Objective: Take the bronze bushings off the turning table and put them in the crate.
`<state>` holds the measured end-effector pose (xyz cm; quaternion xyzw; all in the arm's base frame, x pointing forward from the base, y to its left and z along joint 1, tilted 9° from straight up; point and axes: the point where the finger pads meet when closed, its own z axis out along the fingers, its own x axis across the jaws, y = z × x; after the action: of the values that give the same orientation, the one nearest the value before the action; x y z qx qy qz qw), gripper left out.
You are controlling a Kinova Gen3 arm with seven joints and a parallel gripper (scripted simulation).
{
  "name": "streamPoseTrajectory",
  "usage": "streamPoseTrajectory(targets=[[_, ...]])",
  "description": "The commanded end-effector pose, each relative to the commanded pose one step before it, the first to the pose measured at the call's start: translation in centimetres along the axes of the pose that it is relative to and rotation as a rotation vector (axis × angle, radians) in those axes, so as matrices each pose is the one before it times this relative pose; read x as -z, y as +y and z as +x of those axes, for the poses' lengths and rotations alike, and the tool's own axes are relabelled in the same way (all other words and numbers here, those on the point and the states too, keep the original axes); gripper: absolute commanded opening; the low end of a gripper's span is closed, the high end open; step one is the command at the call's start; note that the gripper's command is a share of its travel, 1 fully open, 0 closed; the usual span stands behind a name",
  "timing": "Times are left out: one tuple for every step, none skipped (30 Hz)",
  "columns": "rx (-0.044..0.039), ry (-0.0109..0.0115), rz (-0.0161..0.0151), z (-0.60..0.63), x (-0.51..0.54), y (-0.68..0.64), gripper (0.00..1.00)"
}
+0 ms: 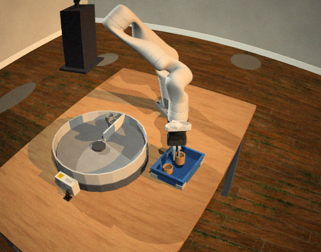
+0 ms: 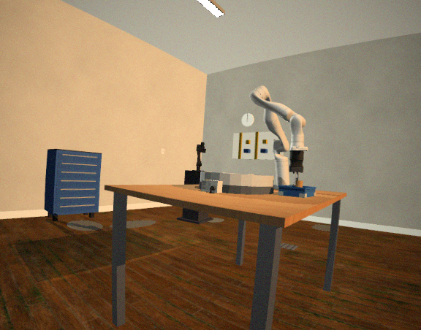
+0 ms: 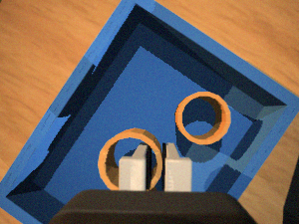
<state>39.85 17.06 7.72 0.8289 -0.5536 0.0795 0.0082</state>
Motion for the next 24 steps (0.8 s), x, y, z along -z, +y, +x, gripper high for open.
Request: streamPoseTrajectory(targets=[[0.00053, -0.00008, 0.00129, -0.033, 0.048, -0.040, 0.00], [0.00000, 0.00000, 0.00000, 0.000, 0.000, 0.000, 0.00], [0.00000, 0.00000, 0.00000, 0.000, 0.000, 0.000, 0.00], [-0.00010, 0.00007, 0.00010, 0.006, -0.166, -0.002, 0.00], [0.00006, -0.00004, -0.00004, -0.003, -0.172, 0.001, 0.00], [0.00006, -0.00004, -0.00004, -0.003, -0.172, 0.001, 0.00], [0.00006, -0.00004, -0.00004, -0.003, -0.172, 0.001, 0.00], [0.00006, -0.00004, -0.00004, -0.003, -0.172, 0.001, 0.00], [0.00000, 0.00000, 0.00000, 0.000, 0.000, 0.000, 0.00], [0.00000, 0.00000, 0.00000, 0.000, 0.000, 0.000, 0.00], [0.00000, 0.00000, 0.00000, 0.000, 0.000, 0.000, 0.00], [0.00000, 0.00000, 0.00000, 0.000, 0.000, 0.000, 0.00], [0.00000, 0.00000, 0.00000, 0.000, 0.000, 0.000, 0.00], [0.00000, 0.00000, 0.00000, 0.000, 0.000, 0.000, 0.00], [0.00000, 0.00000, 0.00000, 0.000, 0.000, 0.000, 0.00], [0.00000, 0.00000, 0.00000, 0.000, 0.000, 0.000, 0.00], [0.00000, 0.00000, 0.00000, 0.000, 0.000, 0.000, 0.00], [0.00000, 0.00000, 0.00000, 0.000, 0.000, 0.000, 0.00], [0.00000, 0.00000, 0.00000, 0.000, 0.000, 0.000, 0.00], [0.00000, 0.00000, 0.00000, 0.000, 0.000, 0.000, 0.00], [-0.00010, 0.00007, 0.00010, 0.006, -0.166, -0.003, 0.00], [0.00006, -0.00004, -0.00004, -0.003, -0.172, 0.001, 0.00], [0.00006, -0.00004, -0.00004, -0.003, -0.172, 0.001, 0.00], [0.00006, -0.00004, -0.00004, -0.003, -0.172, 0.001, 0.00]])
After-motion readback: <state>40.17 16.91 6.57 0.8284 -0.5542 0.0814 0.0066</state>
